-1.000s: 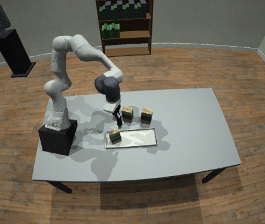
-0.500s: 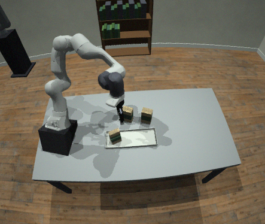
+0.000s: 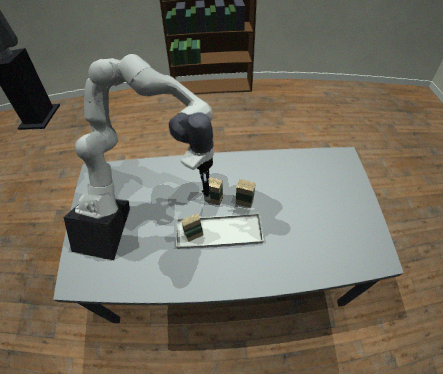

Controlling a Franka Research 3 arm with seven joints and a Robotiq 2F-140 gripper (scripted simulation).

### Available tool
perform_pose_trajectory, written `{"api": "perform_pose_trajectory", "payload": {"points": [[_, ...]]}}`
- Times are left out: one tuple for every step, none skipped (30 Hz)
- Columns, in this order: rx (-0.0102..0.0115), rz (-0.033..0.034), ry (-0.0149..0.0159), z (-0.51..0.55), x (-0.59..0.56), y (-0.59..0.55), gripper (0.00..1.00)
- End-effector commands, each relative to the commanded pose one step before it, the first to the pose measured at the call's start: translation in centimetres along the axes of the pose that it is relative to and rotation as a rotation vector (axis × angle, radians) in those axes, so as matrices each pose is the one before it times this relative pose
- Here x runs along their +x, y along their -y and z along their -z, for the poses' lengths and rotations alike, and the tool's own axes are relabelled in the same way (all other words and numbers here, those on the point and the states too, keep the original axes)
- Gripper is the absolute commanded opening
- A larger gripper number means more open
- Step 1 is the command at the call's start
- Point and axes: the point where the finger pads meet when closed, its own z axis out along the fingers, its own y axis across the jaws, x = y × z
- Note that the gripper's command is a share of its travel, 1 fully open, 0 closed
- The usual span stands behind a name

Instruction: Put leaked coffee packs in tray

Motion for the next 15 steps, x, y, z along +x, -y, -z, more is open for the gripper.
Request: {"api": "perform_pose_trajectory", "payload": {"points": [[0.00776, -0.17397, -0.00860, 0.035, -0.659, -1.266, 0.55], [-0.00001, -0.00082, 0.00000, 0.000, -0.006, -0.021, 0.55], [-0.00025, -0.02256, 0.00001, -0.011, -0.158, -0.567, 0.55], [-0.00015, -0.01252, 0.00000, -0.006, -0.078, -0.318, 0.55], [0.00000, 0.00000, 0.00000, 0.000, 0.000, 0.000, 0.55], [0.00000, 0.00000, 0.00000, 0.000, 0.000, 0.000, 0.55], [-0.00046, -0.03452, -0.00002, -0.018, -0.193, -0.884, 0.55], [-0.00009, -0.00639, -0.00001, -0.004, -0.028, -0.166, 0.55], [-0.00029, -0.01909, -0.00003, -0.011, -0.078, -0.496, 0.55], [-0.00020, -0.01271, -0.00003, -0.007, -0.043, -0.332, 0.55], [-0.00019, -0.01168, -0.00003, -0.007, -0.034, -0.306, 0.55], [-0.00020, -0.01171, -0.00003, -0.007, -0.028, -0.308, 0.55], [-0.00016, -0.00911, -0.00003, -0.005, -0.018, -0.240, 0.55], [-0.00024, -0.01334, -0.00005, -0.008, -0.021, -0.353, 0.55], [-0.00023, -0.01210, -0.00005, -0.008, -0.012, -0.321, 0.55]]}}
